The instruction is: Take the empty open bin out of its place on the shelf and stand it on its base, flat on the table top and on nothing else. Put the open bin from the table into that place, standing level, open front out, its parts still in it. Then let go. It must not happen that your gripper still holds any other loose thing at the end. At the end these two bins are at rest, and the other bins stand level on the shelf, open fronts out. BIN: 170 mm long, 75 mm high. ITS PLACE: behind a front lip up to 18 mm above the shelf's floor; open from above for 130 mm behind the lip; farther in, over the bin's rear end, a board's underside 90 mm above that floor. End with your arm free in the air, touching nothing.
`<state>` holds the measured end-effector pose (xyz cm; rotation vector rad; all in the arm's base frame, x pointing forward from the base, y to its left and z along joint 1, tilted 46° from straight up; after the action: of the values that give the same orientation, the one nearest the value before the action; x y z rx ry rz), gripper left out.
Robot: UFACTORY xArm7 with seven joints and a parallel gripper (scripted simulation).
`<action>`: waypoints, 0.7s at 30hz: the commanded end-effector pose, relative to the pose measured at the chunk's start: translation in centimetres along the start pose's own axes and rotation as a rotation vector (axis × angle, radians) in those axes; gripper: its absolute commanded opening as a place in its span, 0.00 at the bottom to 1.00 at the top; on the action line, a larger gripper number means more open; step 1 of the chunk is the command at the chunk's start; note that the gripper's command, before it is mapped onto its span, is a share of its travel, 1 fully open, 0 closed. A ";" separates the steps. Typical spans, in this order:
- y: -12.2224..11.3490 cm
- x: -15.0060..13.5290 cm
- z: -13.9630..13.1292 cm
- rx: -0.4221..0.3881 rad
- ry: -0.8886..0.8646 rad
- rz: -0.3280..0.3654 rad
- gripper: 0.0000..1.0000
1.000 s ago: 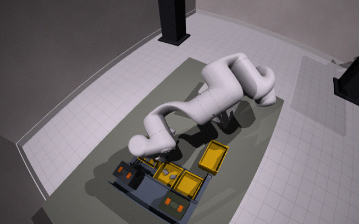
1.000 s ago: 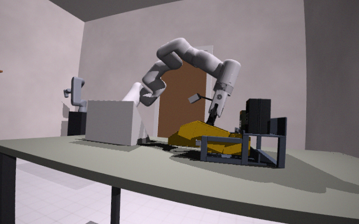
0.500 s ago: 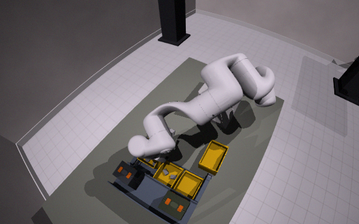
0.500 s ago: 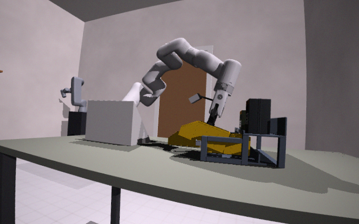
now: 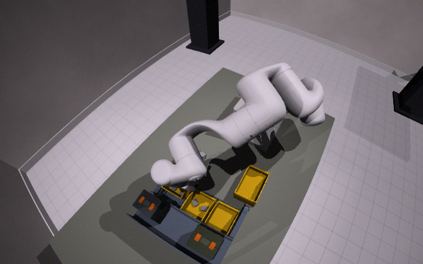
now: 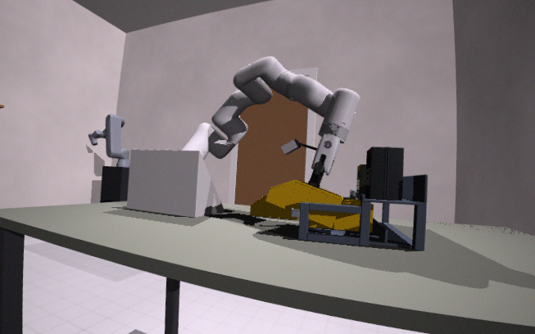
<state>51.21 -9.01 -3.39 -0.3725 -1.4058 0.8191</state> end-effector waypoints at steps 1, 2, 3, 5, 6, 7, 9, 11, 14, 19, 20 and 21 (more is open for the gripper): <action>-0.3 -0.1 0.0 -0.005 0.001 0.003 0.00; -0.3 -0.1 0.0 -0.005 0.001 0.003 0.00; -0.3 -0.1 0.0 -0.005 0.001 0.003 0.00; -0.3 -0.1 0.0 -0.005 0.001 0.003 0.00; -0.3 -0.1 0.0 -0.005 0.001 0.003 0.00; -0.3 -0.1 0.0 -0.005 0.001 0.003 0.00; -0.3 -0.1 0.0 -0.005 0.001 0.003 0.00; -0.2 -0.1 0.0 -0.005 0.001 0.003 0.00; -0.2 -0.1 0.0 -0.005 0.001 0.003 0.00; 0.0 -0.1 -0.1 -0.005 0.001 0.003 0.00; 0.0 -0.1 -0.1 -0.005 0.001 0.003 0.00; 0.1 -0.1 -0.1 -0.005 0.001 0.003 0.00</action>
<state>51.21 -8.84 -3.55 -0.3726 -1.4059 0.8190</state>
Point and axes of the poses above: the point where the finger pads meet when closed, its own y axis out along the fingers, its own x axis across the jaws, z = x × y, the point moved 4 cm from there along -y, back along the fingers
